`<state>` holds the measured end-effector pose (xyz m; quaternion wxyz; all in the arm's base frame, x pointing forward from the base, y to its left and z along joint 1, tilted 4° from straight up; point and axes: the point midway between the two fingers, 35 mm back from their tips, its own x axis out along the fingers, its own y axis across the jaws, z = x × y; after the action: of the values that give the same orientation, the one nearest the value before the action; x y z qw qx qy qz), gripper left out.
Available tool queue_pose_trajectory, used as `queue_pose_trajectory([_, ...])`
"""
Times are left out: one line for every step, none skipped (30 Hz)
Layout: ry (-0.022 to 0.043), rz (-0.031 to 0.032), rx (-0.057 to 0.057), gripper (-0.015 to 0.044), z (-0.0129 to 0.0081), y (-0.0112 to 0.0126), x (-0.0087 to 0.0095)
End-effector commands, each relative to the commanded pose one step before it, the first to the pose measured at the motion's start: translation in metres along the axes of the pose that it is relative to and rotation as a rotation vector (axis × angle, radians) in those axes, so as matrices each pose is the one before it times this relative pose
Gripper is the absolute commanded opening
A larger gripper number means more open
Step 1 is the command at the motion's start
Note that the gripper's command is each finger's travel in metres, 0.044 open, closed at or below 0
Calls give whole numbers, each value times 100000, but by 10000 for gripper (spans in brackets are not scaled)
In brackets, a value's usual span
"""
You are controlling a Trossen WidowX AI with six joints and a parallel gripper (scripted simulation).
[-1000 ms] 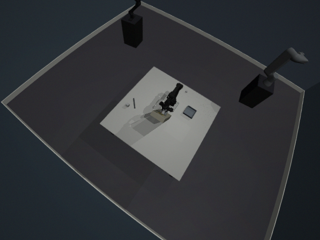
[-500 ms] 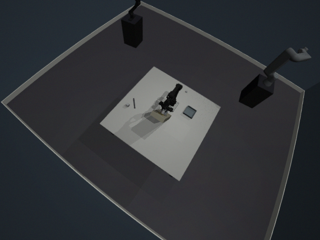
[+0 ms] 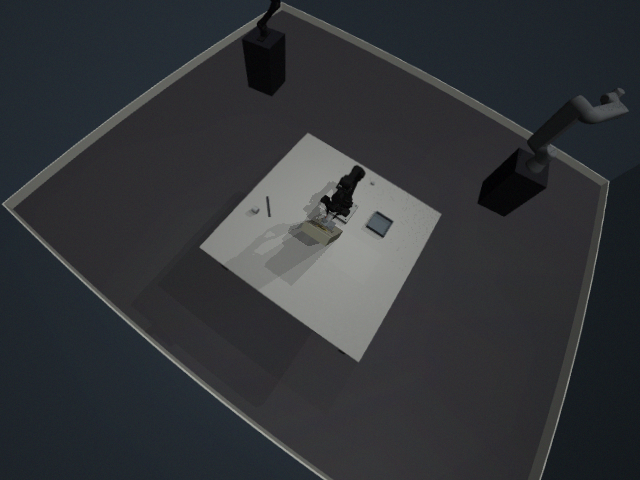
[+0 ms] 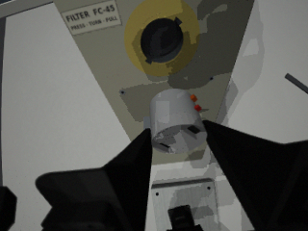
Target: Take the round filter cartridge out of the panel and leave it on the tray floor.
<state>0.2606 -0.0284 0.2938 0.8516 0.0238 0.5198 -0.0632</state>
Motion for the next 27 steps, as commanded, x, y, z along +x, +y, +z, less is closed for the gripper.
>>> queue_pose_trajectory([-1003,-434,541,0,146,-81,-1897])
queue_pose_trajectory([24,0,-1,0,-35,-6,-392])
queue_pose_trajectory([20,0,0,0,-33,-5,-319])
queue_pose_trajectory([12,0,0,0,-22,-3,-191])
queue_pose_trajectory([25,9,7,0,8,55,14])
queue_pose_trajectory([72,27,20,0,23,166,41])
queue_pose_trajectory([113,43,32,0,36,278,66])
queue_pose_trajectory([126,47,36,0,39,337,78])
queue_pose_trajectory([114,42,33,0,35,339,75])
queue_pose_trajectory([103,38,31,0,31,342,73])
queue_pose_trajectory([91,35,28,0,27,345,70])
queue_pose_trajectory([79,31,26,0,23,348,67])
queue_pose_trajectory([67,28,23,0,19,350,65])
queue_pose_trajectory([55,26,21,0,15,353,62])
queue_pose_trajectory([43,24,19,0,11,355,59])
queue_pose_trajectory([31,22,17,0,6,358,57])
queue_pose_trajectory([19,21,15,0,2,360,54])
queue_pose_trajectory([6,20,14,0,-3,362,51])
queue_pose_trajectory([-6,19,12,0,-7,364,48])
queue_pose_trajectory([-18,19,10,0,-12,366,45])
queue_pose_trajectory([-31,19,9,0,-17,368,42])
queue_pose_trajectory([-43,20,7,0,-22,370,39])
queue_pose_trajectory([-56,21,6,0,-26,372,36])
queue_pose_trajectory([-68,23,5,0,-31,374,33])
queue_pose_trajectory([-81,25,4,0,-36,376,30])
queue_pose_trajectory([-93,27,3,0,-41,377,27])
queue_pose_trajectory([-105,30,2,0,-46,379,24])
